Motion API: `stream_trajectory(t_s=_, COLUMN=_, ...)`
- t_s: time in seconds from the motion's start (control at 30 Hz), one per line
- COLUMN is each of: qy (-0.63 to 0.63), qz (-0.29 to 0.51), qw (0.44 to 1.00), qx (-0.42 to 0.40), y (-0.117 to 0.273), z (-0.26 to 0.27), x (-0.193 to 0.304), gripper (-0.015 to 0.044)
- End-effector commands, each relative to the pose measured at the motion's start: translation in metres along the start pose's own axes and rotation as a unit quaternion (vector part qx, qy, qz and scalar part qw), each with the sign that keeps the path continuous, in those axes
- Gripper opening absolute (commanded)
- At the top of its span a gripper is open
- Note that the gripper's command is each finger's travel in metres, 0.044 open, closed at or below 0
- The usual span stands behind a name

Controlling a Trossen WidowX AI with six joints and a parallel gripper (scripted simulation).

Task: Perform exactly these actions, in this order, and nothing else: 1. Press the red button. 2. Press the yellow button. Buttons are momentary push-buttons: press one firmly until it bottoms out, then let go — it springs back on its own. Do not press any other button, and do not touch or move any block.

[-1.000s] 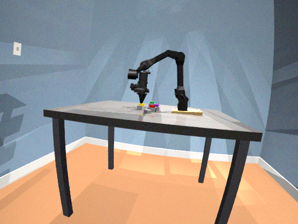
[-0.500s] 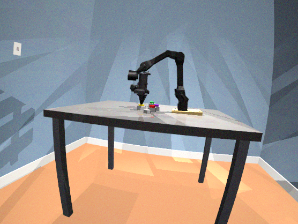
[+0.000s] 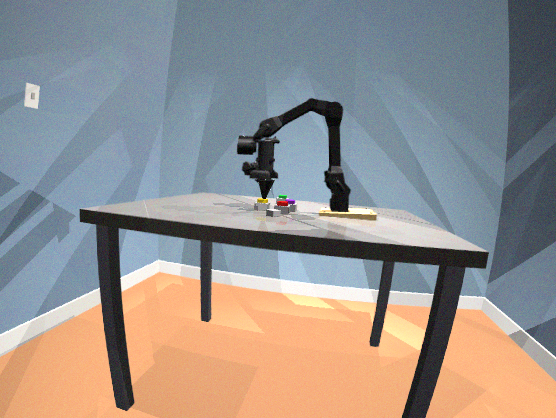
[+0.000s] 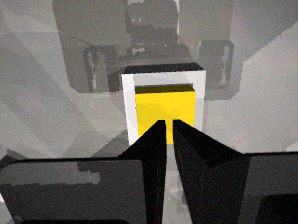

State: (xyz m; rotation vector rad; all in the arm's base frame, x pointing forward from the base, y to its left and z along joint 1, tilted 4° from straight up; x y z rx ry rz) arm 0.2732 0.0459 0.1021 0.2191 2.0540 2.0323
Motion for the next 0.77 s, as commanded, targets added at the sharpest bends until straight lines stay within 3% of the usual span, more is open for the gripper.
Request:
stream_trajectory(t_s=0.0, qy=0.001, qz=-0.009, qw=1.0, qx=-0.006, y=0.025, z=0.001, x=-0.002, gripper=0.002)
stream_trajectory(t_s=0.13, qy=0.001, qz=-0.009, qw=1.0, qx=-0.006, y=0.025, z=0.001, x=-0.002, gripper=0.002)
stream_trajectory(t_s=0.6, qy=0.001, qz=-0.006, qw=1.0, qx=-0.012, y=0.088, z=0.13, x=0.067, gripper=0.0388)
stream_trajectory(t_s=0.73, qy=0.001, qz=-0.006, qw=1.0, qx=-0.012, y=0.088, z=0.13, x=0.067, gripper=0.04)
Point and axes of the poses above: the point midway between the two fingers, 35 mm back from their tips, its own y axis back along the fingers, its own z axis across the jaws, x = y × z, the point moved 2 cm from there along y, back along the fingers, and after that the axes turned 13 degrees about -y, right-handed, at the moved point
